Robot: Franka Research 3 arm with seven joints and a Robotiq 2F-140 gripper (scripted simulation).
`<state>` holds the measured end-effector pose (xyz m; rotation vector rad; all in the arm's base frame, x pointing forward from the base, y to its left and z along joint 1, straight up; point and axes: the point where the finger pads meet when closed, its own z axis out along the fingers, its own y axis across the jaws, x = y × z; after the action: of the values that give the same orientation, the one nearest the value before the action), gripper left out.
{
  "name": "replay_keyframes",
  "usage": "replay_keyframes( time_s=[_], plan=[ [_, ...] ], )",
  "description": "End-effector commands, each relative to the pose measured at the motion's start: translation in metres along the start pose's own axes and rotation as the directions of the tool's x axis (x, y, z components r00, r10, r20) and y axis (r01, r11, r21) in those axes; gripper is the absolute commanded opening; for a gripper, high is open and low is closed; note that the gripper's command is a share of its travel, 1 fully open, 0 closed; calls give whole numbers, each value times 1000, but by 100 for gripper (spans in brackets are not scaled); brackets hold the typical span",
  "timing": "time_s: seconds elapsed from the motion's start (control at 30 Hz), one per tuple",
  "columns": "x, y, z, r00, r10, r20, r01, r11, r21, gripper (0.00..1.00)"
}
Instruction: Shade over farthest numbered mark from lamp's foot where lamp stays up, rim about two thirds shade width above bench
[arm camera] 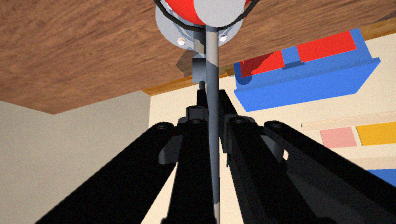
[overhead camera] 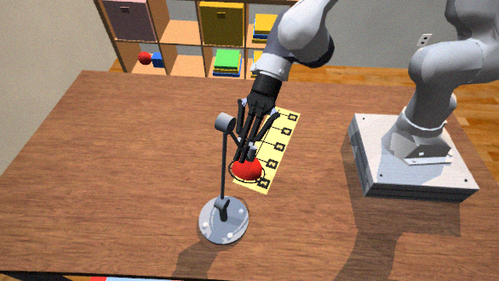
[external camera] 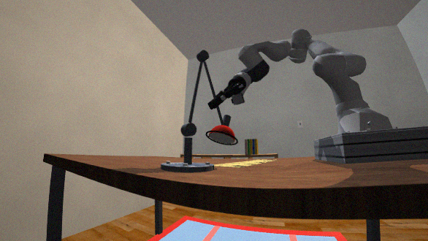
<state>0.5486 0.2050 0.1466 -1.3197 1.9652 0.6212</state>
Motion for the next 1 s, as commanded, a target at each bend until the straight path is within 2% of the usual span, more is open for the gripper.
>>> replay_keyframes(
  time_s=[0.0, 0.67, 0.97],
  plan=[
    [13, -6, -6, 1000, -23, -5, 23, 1000, 2, 10],
    [51, -20, -10, 997, -75, -4, 75, 996, -52, 10],
    [52, -21, -11, 997, -75, -4, 75, 996, -52, 10]
  ],
)
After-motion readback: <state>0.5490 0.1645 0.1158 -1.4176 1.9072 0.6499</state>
